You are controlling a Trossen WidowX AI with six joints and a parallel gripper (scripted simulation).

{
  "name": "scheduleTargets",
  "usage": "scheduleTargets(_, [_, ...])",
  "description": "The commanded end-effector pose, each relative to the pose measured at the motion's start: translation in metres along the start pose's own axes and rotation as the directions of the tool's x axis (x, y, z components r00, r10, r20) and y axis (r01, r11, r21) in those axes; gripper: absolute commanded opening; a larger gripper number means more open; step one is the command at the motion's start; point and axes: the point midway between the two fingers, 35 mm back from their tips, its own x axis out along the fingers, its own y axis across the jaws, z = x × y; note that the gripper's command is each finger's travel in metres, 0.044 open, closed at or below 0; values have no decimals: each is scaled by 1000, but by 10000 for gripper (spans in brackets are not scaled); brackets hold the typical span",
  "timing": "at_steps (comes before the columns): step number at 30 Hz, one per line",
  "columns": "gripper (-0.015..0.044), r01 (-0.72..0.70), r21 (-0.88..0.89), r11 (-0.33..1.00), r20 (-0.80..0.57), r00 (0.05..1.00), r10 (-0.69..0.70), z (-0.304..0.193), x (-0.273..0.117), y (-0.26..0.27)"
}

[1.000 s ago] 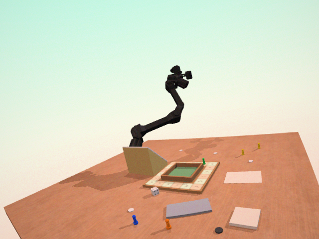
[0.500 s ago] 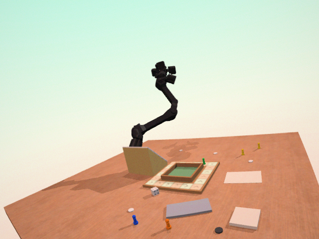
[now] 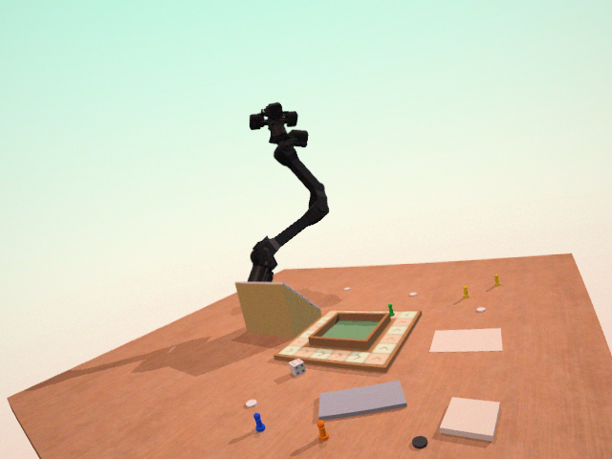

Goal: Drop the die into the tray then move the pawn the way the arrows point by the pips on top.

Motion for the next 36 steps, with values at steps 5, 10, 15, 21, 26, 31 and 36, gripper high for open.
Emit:
scheduleTargets(5, [275,-289,114,950,224,940,259,78,-12,107])
scheduleTargets(10, [275,-464,136,875,365,845,391,130,-39,163])
scheduleTargets(15, [275,-637,134,759,499,705,503,183,-79,216])
scheduleTargets(21, [275,-802,79,592,631,500,593,243,-142,262])
scheduleTargets(26, [275,-874,-9,485,703,340,625,285,-200,280])
scheduleTargets(31, [275,-933,-87,349,748,169,641,316,-256,298])
scheduleTargets(36, [275,-966,-202,161,769,-55,636,346,-333,312])
